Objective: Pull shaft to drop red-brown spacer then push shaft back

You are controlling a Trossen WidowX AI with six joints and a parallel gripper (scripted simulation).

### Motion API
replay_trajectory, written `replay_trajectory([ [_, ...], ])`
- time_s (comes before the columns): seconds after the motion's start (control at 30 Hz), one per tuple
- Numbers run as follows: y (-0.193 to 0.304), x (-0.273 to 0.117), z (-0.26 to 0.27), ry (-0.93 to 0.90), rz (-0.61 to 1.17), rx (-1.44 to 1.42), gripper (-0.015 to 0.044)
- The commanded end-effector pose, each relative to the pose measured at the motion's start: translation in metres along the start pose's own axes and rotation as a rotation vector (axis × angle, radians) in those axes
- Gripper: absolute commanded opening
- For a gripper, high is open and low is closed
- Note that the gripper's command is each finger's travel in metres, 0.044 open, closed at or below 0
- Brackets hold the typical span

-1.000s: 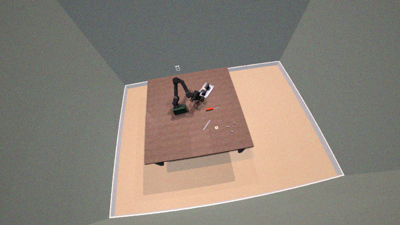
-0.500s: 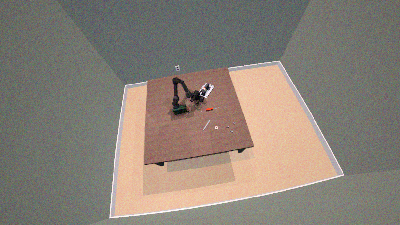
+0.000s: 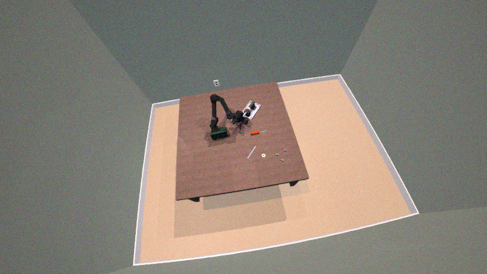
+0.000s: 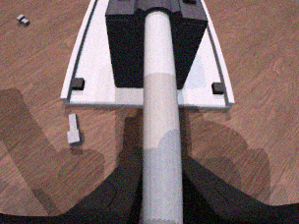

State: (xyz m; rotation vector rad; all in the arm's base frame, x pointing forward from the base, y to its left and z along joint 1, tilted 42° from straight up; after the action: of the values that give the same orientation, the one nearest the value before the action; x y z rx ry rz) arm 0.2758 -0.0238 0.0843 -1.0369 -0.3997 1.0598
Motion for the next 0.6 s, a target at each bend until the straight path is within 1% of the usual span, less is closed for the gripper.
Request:
replay_trajectory([
  [0.0, 0.0008, -0.0009, 0.0, -0.003, -0.001, -0.002, 0.0],
  [0.57, 0.0021, -0.0022, -0.0001, -0.003, -0.001, -0.002, 0.0],
])
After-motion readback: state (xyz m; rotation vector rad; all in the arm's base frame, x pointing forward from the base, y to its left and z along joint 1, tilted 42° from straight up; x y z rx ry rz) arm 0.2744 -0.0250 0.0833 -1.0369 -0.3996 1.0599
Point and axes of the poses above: the point midway between the two fingers, 35 mm back from their tips, its own x axis out along the fingers, its own z axis across the jaws, y = z × x, the point moved 9 cm from there along -x, back along the fingers, and after that the axes turned 3 degrees about x, right-handed, at the moved point
